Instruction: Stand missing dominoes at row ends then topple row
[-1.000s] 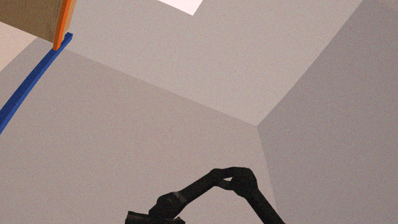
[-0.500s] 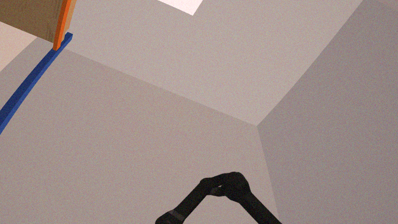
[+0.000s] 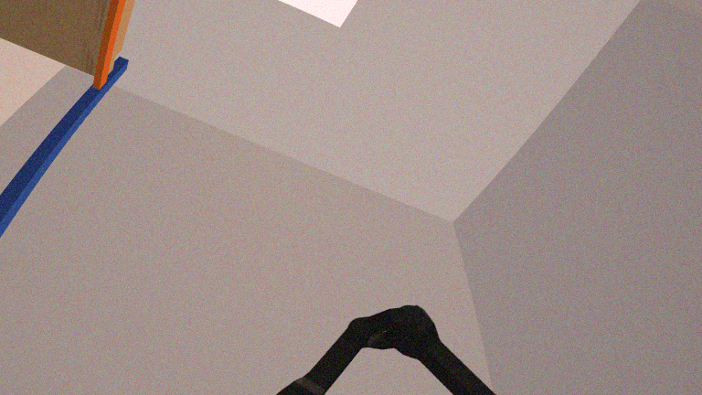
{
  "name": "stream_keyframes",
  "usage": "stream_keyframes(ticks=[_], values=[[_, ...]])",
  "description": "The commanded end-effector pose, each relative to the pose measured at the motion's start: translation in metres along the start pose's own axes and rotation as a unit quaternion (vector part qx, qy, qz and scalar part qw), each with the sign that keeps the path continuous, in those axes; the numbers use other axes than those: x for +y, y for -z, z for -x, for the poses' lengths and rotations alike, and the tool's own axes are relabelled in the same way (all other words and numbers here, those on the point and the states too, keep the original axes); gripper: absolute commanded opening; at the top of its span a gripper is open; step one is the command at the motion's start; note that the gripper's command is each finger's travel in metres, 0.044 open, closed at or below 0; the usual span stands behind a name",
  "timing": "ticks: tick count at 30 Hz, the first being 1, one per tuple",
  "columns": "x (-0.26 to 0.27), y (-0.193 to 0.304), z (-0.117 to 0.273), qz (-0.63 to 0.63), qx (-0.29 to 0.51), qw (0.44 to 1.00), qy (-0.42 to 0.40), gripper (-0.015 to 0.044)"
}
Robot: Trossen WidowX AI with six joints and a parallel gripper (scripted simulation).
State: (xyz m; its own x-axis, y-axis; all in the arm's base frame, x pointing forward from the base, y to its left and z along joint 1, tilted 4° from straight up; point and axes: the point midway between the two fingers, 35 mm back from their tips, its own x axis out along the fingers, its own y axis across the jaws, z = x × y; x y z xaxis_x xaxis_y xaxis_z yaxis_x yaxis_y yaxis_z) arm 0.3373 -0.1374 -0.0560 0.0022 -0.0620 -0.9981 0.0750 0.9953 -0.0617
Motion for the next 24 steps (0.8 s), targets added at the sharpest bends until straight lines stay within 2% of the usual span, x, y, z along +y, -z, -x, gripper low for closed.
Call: stream_keyframes(ticks=[1,7,17,24], values=[[-0.001,0.001,-0.001,0.001,0.001,1.0,0.002,0.0256],[-0.001,0.001,-0.001,0.001,0.001,1.0,0.002,0.0107],[-0.001,0.0,0.0,0.001,0.001,1.0,0.002,0.0107],[-0.002,-0.01,0.073,0.001,0.001,1.0,0.002,0.0107]])
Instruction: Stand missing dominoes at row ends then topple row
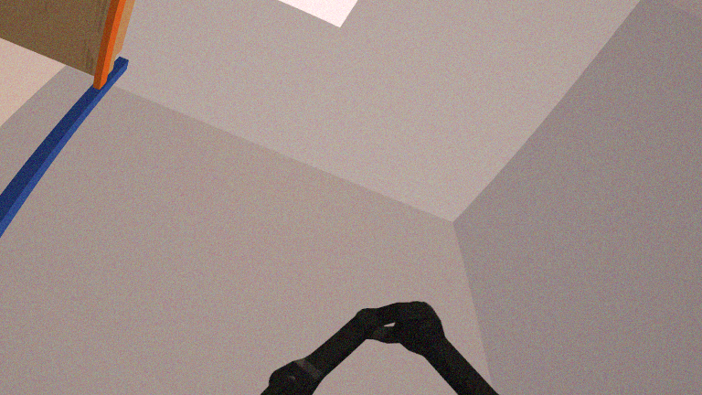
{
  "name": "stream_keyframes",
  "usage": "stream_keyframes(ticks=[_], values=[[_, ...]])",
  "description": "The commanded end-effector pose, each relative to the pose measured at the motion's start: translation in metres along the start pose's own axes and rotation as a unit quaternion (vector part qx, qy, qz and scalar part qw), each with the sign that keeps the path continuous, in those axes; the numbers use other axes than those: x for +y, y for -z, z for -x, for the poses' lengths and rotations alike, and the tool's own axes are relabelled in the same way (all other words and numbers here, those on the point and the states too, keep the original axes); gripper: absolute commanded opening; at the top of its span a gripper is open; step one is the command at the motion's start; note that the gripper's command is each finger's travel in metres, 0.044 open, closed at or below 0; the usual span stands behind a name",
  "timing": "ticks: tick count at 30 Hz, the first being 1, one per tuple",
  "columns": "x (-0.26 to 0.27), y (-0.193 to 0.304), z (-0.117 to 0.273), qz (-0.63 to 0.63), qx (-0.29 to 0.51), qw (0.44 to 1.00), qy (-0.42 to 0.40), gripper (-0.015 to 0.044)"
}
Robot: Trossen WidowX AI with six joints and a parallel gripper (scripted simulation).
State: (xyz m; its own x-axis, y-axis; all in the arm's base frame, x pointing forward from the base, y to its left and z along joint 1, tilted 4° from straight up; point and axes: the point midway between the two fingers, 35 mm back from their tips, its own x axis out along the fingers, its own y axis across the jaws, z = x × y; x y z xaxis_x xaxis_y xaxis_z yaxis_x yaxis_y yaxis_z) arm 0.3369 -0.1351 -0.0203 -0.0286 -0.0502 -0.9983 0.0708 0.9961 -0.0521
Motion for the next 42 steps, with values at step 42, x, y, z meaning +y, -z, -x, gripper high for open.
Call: stream_keyframes(ticks=[42], values=[[0.035,-0.101,0.082,0.148,-0.141,0.978,-0.035,0.0107]])
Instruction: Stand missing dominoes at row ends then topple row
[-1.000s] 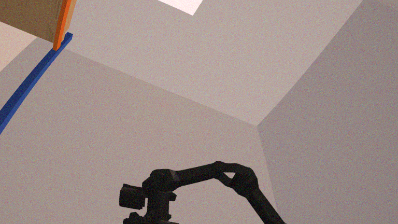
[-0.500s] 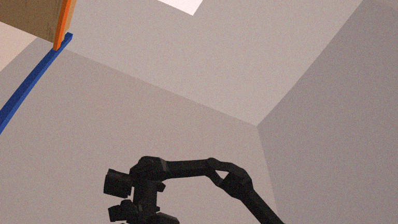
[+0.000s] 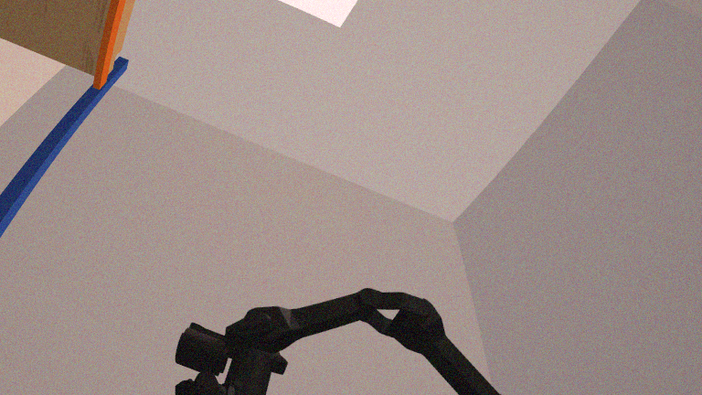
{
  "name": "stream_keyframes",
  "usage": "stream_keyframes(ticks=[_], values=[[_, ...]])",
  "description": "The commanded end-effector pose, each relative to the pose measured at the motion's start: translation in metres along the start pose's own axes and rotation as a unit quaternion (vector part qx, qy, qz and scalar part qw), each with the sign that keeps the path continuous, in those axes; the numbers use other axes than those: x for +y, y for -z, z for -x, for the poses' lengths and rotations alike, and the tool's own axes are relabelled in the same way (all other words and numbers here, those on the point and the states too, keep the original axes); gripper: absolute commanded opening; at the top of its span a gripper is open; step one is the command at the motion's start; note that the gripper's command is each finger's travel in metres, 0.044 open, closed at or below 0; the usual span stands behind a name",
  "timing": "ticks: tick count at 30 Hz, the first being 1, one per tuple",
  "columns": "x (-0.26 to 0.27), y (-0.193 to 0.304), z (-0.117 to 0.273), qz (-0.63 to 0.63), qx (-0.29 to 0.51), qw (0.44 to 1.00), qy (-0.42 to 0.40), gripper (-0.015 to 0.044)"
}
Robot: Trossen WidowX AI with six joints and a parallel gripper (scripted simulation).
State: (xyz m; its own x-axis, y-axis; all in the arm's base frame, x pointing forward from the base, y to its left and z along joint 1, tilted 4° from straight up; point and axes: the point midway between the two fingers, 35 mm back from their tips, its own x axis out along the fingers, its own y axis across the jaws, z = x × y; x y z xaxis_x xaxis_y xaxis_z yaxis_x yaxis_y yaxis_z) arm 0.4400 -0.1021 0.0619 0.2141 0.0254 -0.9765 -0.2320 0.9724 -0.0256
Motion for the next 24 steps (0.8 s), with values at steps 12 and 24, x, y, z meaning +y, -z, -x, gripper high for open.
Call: stream_keyframes(ticks=[12,24], values=[[-0.016,-0.011,-0.031,-0.032,-0.122,0.992,-0.008,0.0107],[-0.028,-0.014,-0.044,-0.054,-0.224,0.973,-0.011,0.0107]])
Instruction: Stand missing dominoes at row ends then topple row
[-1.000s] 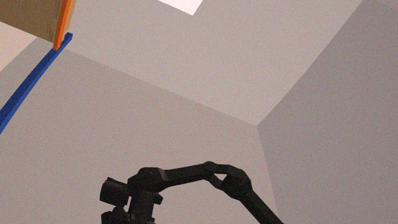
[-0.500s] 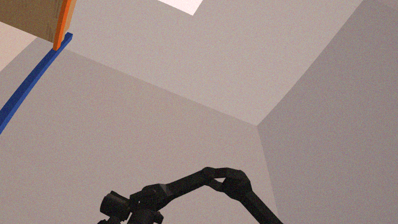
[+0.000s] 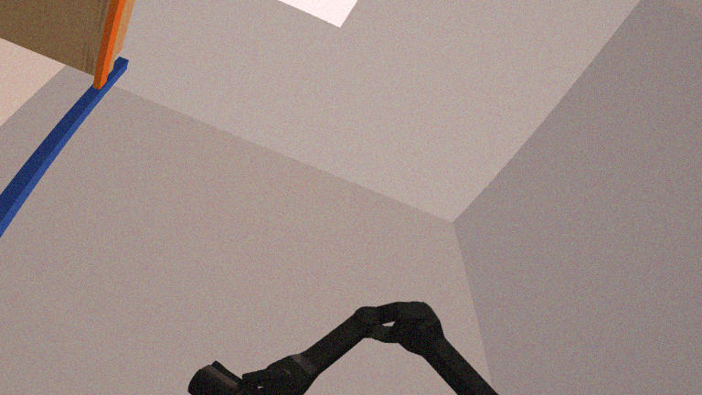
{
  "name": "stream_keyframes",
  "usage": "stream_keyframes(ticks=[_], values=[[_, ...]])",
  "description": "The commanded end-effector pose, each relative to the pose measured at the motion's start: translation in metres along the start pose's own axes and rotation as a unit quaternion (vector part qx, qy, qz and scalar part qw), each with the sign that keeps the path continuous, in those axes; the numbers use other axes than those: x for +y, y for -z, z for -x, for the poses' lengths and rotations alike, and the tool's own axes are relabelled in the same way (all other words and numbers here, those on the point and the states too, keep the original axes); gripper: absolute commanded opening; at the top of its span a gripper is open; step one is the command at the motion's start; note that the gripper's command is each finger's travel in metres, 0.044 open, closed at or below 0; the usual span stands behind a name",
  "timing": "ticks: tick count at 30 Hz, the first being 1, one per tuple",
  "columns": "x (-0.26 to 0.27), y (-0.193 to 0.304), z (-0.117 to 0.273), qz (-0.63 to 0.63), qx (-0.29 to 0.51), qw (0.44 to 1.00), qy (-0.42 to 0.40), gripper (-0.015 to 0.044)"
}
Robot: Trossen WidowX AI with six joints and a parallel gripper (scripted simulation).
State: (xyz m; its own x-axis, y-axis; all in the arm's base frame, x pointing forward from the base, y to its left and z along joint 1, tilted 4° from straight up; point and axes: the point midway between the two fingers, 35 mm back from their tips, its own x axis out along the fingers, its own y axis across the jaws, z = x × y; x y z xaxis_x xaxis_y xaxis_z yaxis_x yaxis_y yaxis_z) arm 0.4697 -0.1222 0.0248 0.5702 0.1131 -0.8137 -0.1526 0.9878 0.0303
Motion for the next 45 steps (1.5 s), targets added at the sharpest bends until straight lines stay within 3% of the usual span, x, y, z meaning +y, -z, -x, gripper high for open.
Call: stream_keyframes(ticks=[1,22,45], values=[[-0.003,0.003,-0.001,-0.007,-0.032,0.999,-0.002,0.0107],[-0.008,0.014,0.01,-0.003,-0.203,0.979,-0.014,0.0107],[0.016,0.039,0.062,0.048,-0.363,0.93,-0.032,0.0107]])
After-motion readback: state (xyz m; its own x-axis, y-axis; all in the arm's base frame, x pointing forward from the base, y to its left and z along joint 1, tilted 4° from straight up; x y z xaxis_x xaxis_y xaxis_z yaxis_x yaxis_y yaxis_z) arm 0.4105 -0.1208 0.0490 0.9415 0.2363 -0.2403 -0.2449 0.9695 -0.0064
